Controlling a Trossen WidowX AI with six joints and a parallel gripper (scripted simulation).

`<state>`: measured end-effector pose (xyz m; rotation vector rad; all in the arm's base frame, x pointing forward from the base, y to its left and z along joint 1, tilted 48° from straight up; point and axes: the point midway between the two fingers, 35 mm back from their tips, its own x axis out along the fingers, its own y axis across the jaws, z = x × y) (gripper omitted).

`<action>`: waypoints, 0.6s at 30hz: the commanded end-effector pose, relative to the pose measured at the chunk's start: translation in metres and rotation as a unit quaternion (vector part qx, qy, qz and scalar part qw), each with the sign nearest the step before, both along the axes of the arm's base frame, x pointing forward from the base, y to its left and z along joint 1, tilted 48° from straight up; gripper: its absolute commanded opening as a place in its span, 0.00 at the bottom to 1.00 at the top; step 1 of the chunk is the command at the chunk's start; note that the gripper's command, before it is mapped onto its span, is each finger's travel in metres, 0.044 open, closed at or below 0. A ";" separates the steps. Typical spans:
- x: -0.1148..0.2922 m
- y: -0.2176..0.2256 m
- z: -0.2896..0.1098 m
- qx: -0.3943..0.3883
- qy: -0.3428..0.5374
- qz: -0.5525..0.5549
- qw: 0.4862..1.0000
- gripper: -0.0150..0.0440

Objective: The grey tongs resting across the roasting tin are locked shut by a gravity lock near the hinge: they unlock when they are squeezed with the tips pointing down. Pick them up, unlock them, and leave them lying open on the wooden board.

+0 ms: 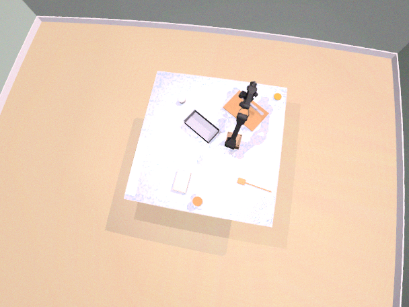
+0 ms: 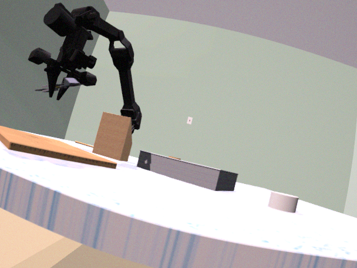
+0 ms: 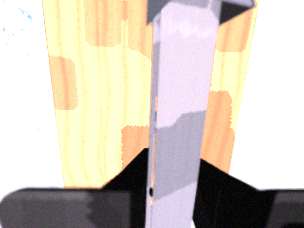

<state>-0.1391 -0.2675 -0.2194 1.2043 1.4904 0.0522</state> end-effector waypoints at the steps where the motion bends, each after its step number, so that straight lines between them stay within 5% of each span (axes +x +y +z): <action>1: 0.000 0.004 -0.004 0.000 0.001 0.003 1.000 0.00; 18: 0.005 0.023 -0.025 -0.003 0.001 0.003 1.000 0.00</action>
